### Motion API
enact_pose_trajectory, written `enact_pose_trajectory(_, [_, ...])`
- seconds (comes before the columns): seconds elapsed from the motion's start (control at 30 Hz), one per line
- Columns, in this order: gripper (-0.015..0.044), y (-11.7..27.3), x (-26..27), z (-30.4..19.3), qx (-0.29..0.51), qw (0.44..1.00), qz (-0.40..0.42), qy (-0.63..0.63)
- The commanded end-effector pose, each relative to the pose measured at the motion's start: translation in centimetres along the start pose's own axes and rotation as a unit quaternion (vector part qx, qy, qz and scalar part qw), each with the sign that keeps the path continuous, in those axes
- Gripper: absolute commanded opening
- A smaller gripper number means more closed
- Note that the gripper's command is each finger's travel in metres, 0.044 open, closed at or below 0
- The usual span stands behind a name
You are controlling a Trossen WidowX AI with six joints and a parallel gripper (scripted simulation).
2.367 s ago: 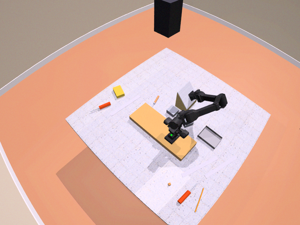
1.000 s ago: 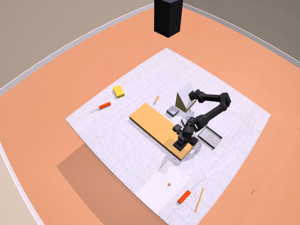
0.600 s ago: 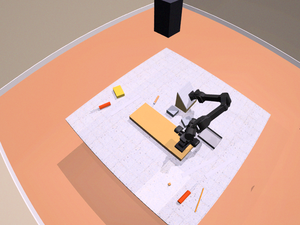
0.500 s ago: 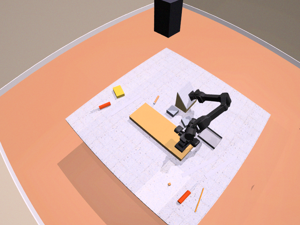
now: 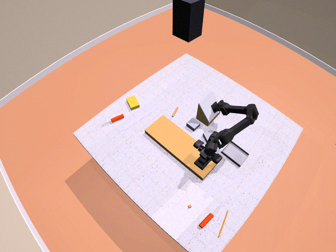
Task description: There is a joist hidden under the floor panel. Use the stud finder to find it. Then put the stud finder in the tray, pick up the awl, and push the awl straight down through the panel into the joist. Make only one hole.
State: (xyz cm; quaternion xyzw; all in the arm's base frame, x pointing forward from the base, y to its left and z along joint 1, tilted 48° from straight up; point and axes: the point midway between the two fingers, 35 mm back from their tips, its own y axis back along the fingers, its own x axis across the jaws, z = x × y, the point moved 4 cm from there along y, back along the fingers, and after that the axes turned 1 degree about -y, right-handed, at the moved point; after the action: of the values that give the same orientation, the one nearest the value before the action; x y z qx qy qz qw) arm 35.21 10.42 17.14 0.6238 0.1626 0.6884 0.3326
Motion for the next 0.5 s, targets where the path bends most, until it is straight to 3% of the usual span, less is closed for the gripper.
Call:
enact_pose_trajectory(0.0, [0.0, -0.1, -1.1, -0.1, 0.001, 1.0, -0.001, -0.002])
enact_pose_trajectory(0.47, [0.0, -0.1, -4.0, -0.1, 0.002, 1.0, -0.001, -0.002])
